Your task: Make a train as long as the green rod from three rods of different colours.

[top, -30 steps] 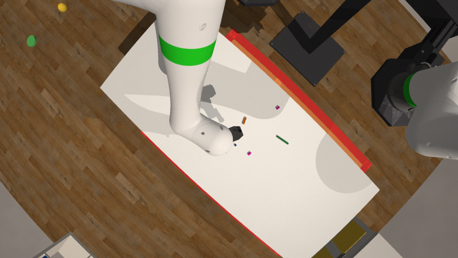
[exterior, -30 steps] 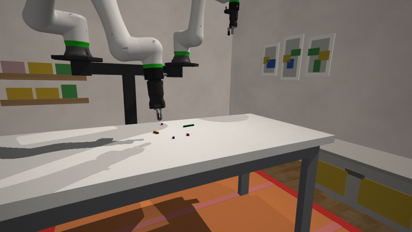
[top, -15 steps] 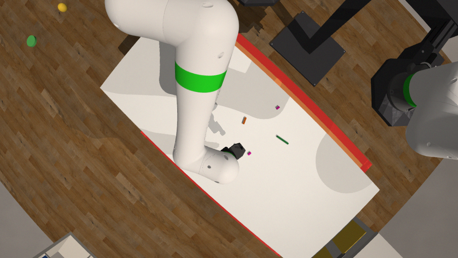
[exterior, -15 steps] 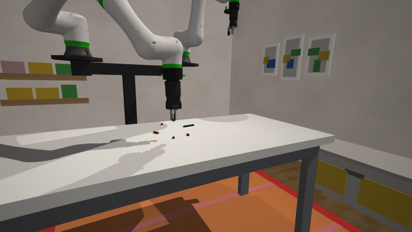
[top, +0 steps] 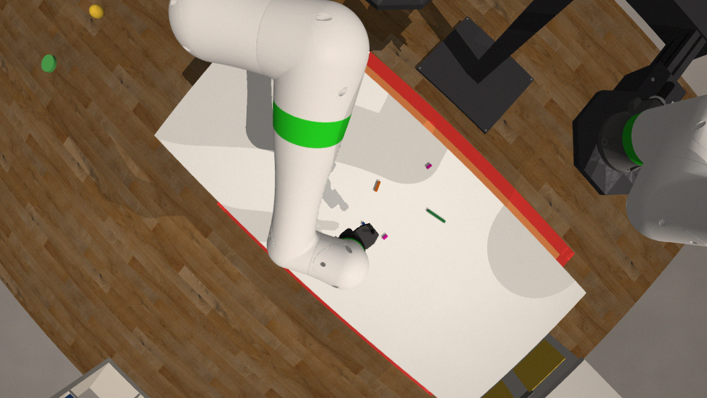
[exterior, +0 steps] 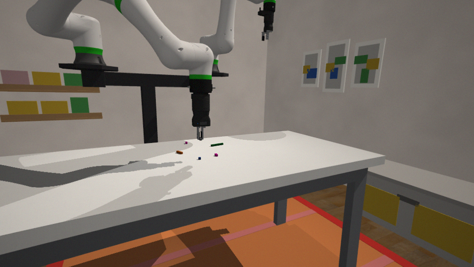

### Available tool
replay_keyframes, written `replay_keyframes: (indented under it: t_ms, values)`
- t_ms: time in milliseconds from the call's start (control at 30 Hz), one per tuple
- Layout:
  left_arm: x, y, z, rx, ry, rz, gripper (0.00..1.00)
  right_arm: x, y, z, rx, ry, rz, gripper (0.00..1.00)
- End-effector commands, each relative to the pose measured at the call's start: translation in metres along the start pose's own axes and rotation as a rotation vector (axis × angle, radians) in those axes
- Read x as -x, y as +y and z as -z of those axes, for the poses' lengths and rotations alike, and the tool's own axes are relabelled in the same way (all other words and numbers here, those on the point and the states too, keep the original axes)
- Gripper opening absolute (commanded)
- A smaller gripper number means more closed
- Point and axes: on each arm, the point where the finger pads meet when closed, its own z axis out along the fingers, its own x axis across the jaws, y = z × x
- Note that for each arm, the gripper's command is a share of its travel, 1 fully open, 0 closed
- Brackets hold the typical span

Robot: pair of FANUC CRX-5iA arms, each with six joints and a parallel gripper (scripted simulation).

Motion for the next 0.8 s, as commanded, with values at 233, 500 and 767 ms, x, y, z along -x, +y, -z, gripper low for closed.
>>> replay_keyframes:
  t_ms: [233, 500, 767]
  values:
    - [0.000, 0.000, 0.001, 0.002, 0.000, 0.000, 1.00, -0.001, 0.001, -0.025, 0.002, 0.001, 0.000, 0.24]
    - [0.000, 0.000, 0.001, 0.002, 0.000, 0.000, 1.00, -0.001, 0.001, -0.052, 0.002, 0.001, 0.000, 0.24]
    - [0.000, 0.000, 0.001, 0.002, 0.000, 0.000, 1.00, -0.001, 0.001, -0.079, 0.002, 0.001, 0.000, 0.24]
